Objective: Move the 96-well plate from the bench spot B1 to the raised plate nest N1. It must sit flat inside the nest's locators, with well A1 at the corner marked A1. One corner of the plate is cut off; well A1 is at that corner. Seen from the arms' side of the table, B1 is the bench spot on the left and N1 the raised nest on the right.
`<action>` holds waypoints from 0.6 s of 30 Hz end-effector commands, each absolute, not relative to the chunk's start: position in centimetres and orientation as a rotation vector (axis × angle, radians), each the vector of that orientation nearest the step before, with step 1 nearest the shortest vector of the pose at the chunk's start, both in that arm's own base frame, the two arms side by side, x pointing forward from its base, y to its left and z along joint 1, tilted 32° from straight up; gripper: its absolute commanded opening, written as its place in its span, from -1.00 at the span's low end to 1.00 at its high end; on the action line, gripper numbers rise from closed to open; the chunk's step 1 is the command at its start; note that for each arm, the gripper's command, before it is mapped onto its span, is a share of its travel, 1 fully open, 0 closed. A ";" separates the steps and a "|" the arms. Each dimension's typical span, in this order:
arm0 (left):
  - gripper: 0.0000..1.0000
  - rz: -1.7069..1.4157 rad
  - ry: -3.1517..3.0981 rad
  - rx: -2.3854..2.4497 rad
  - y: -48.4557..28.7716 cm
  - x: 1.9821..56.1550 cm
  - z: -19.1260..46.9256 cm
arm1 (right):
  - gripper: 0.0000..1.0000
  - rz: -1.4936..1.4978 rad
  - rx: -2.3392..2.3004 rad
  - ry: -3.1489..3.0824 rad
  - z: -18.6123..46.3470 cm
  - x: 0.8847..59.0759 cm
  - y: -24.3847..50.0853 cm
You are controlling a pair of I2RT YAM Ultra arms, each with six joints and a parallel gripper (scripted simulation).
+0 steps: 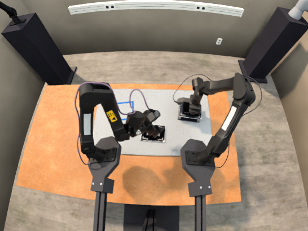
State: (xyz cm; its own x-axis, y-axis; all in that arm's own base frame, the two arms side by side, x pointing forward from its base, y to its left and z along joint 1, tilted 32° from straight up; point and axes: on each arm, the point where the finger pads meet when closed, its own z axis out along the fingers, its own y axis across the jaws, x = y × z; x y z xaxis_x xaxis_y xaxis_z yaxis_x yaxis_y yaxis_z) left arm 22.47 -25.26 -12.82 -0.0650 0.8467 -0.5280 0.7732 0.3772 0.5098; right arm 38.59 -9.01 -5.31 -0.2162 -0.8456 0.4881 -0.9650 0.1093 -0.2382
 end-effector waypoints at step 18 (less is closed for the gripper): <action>1.00 0.086 1.809 1.371 -26.3 22.6 -12.1 | 0.58 0.790 1.856 -2.183 -4.8 40.8 -8.2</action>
State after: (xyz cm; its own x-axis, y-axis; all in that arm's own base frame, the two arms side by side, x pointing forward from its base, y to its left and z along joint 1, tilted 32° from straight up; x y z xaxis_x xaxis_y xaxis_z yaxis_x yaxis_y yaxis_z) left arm 22.84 -25.78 -12.17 -0.0562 0.8288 -0.5567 0.7613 0.3963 0.5132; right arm 39.97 -8.81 -4.81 -0.2164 -0.8538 0.4736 -0.9597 0.0968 -0.2640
